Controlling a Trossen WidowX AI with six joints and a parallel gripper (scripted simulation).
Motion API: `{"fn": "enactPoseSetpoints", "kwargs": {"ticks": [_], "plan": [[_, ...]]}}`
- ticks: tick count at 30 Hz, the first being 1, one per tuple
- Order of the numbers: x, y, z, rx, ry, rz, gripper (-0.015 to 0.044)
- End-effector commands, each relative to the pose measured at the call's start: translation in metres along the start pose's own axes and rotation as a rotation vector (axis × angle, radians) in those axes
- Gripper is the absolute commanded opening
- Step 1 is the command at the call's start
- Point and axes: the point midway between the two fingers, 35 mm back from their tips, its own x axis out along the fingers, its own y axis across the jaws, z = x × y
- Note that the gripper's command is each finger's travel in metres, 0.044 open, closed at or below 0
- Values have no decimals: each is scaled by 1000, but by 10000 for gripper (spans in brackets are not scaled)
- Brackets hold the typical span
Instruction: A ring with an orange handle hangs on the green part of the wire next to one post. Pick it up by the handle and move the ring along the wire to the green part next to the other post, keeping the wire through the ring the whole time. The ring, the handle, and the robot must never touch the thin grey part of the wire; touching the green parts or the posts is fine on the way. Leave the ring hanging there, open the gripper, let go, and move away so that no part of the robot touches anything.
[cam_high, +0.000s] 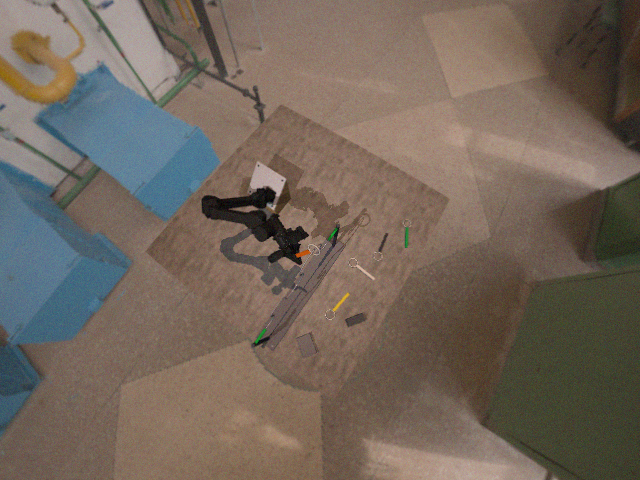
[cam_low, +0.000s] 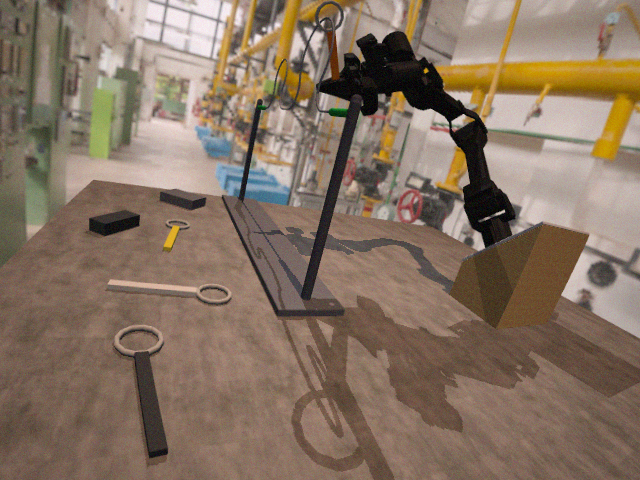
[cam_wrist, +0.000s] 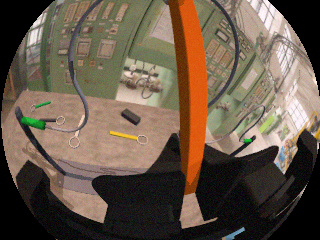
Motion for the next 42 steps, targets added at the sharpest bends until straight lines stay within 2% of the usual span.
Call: {"fn": "enactPoseSetpoints", "kwargs": {"ticks": [1,42], "plan": [[0,3,-3,-42,2,-12,-150],[1,-8,-1,-267,-29,-134,-150]]}}
